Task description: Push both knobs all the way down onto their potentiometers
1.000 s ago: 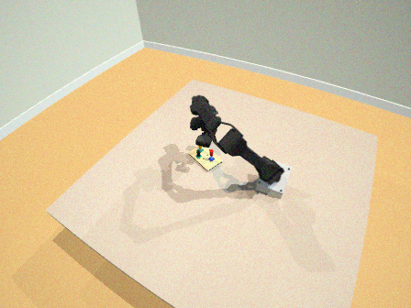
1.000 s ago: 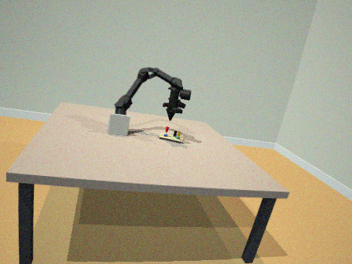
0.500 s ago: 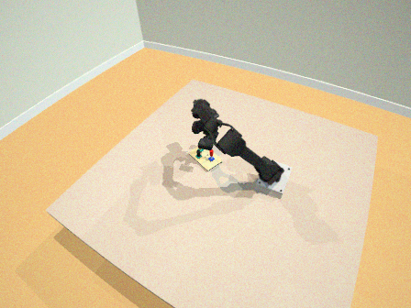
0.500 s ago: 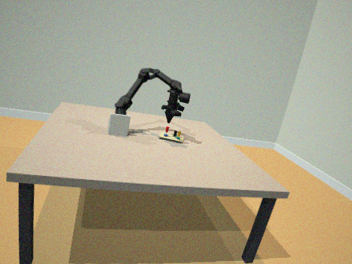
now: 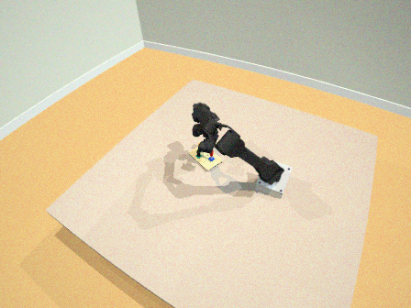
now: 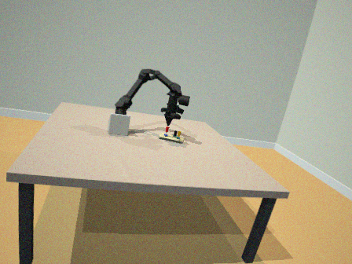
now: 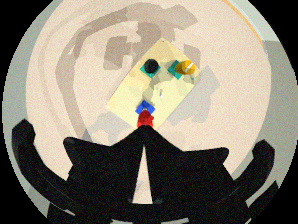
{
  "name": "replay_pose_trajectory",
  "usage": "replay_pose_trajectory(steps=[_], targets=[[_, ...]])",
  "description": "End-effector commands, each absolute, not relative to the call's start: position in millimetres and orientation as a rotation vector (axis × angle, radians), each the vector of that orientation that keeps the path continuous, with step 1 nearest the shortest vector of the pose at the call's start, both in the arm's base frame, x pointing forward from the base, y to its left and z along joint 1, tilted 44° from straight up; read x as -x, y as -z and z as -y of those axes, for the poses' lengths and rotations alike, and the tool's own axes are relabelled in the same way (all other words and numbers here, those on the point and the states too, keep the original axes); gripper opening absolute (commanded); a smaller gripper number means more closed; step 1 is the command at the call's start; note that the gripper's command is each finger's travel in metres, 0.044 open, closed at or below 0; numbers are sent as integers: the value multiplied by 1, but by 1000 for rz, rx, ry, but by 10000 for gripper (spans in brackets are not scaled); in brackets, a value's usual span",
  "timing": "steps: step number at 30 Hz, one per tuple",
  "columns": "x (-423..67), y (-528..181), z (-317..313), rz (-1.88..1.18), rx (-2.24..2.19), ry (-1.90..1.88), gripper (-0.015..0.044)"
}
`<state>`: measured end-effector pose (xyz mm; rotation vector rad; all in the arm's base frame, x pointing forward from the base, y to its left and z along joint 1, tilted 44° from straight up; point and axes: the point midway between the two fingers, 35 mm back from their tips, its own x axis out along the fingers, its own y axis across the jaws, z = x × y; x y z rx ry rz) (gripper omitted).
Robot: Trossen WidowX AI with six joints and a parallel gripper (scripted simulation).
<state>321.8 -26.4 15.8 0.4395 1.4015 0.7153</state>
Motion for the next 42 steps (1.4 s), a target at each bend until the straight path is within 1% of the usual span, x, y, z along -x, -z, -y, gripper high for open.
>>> replay_pose_trajectory(steps=[1,42], targets=[[-321,-12,23,-1406,-448,-716,0],[-321,-9,20,-1406,-448,-717,0]])
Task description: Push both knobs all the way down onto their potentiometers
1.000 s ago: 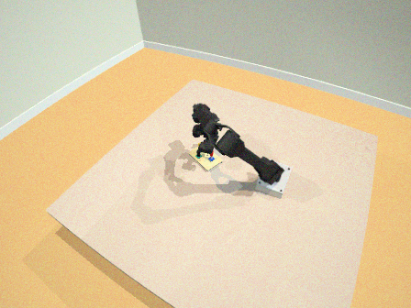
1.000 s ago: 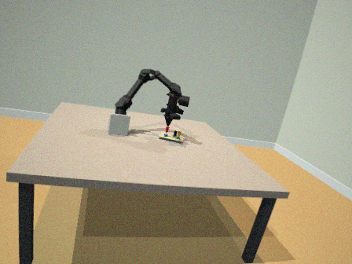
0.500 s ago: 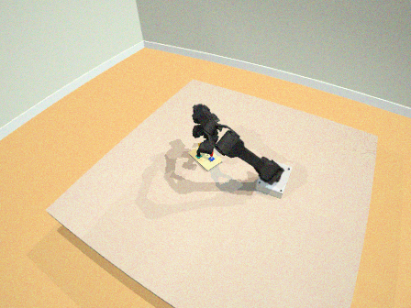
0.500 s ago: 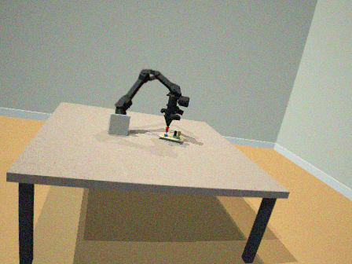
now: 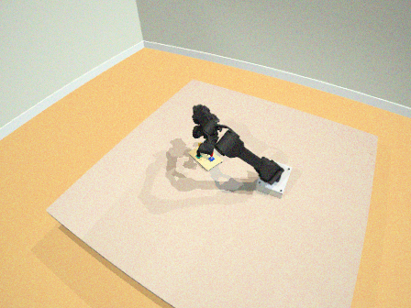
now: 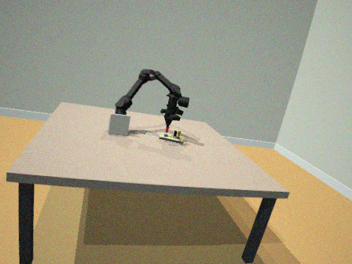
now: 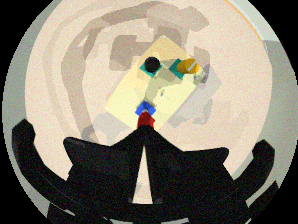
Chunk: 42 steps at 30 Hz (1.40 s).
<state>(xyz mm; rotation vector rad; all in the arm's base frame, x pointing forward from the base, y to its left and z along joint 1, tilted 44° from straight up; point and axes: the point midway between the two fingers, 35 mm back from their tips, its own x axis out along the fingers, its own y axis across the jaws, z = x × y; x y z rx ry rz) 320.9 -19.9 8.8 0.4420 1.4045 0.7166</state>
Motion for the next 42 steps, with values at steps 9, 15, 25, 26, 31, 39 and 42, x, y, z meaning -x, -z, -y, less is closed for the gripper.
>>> replay_pose_trajectory(steps=[9,15,25,26,31,39,42], targets=[[-321,-9,20,-1406,-448,-717,0],[-321,-7,19,-1406,-448,-717,0],[-321,-5,17,-1406,-448,-717,0],[-321,-5,17,-1406,-448,-717,0],[-321,-3,15,-1406,-448,-717,0],[-321,-2,13,-1406,-448,-717,0],[-321,-2,13,-1406,-448,-717,0]])
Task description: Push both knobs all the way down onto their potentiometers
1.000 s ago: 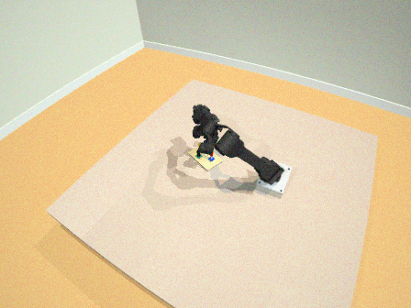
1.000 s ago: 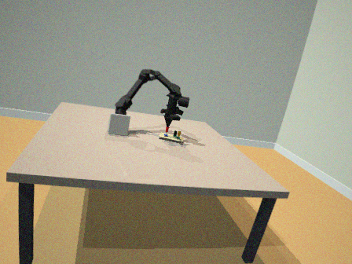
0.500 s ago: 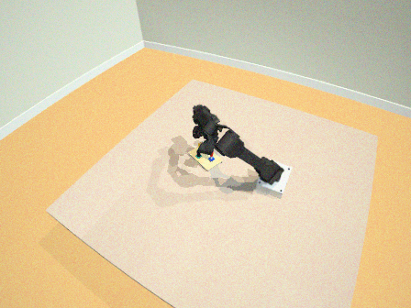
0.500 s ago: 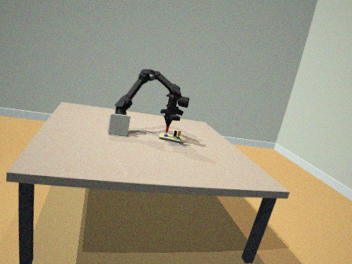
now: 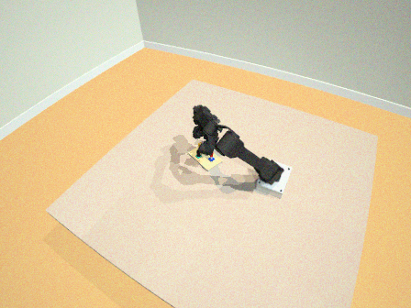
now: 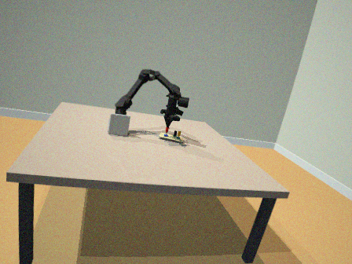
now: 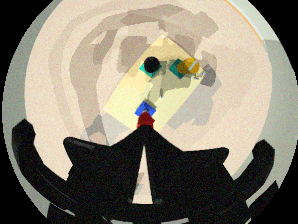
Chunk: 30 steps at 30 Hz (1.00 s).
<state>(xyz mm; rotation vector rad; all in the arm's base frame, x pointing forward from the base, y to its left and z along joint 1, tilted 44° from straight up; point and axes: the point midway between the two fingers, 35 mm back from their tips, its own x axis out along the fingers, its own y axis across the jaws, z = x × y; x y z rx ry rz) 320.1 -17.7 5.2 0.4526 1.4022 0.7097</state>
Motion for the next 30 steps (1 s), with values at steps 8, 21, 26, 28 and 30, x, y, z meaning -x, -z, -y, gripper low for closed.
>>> replay_pose_trajectory(steps=[8,21,26,28,30], targets=[[-321,1,11,-1406,-448,-717,0],[-321,3,8,-1405,-448,-717,0],[-321,3,8,-1405,-448,-717,0],[-321,3,8,-1405,-448,-717,0],[-321,3,8,-1405,-448,-717,0]])
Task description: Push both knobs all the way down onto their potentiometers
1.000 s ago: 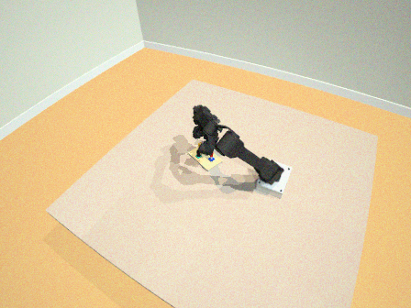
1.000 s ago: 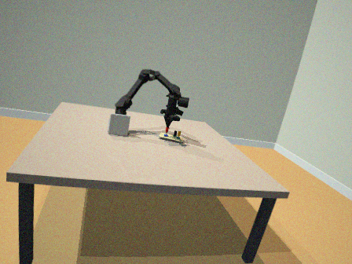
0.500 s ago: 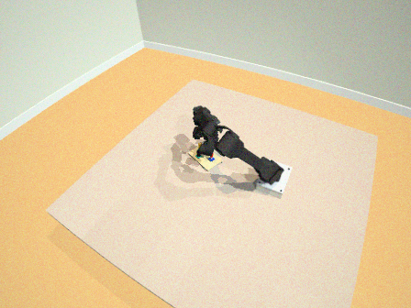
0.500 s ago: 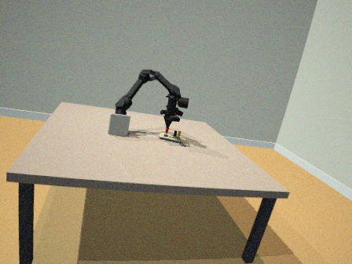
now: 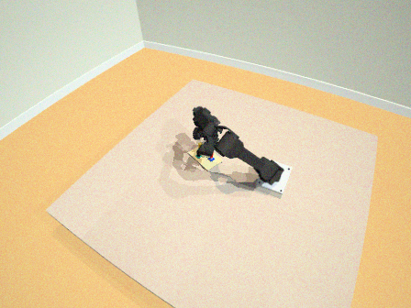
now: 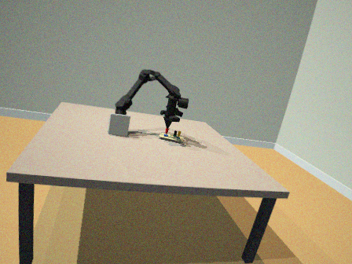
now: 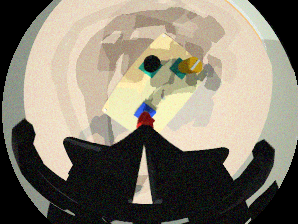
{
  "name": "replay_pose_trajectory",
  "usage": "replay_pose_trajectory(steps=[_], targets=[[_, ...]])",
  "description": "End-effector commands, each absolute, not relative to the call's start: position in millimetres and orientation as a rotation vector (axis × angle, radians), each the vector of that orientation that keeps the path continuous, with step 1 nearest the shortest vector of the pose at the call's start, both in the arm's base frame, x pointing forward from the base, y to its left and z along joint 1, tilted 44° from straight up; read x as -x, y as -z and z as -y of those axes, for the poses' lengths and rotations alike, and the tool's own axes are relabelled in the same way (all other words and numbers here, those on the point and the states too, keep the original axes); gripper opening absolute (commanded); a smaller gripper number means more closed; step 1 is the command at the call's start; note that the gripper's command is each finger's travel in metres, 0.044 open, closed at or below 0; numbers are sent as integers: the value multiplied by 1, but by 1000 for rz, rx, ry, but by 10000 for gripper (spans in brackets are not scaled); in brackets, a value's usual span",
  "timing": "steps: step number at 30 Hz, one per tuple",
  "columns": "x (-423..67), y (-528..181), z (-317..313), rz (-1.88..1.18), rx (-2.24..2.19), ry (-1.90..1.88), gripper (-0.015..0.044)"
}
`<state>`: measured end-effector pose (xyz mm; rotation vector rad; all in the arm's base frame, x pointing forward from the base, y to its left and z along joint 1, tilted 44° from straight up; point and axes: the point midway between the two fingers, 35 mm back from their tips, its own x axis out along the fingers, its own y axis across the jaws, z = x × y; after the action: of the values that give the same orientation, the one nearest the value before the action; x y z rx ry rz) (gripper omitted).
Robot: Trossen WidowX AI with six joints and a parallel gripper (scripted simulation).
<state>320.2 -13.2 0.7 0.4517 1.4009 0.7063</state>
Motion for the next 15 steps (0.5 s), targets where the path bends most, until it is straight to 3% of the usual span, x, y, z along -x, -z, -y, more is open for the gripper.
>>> replay_pose_trajectory(steps=[1,15], targets=[[-321,4,8,-1405,-448,-717,0],[-321,5,7,-1405,-449,-717,0]])
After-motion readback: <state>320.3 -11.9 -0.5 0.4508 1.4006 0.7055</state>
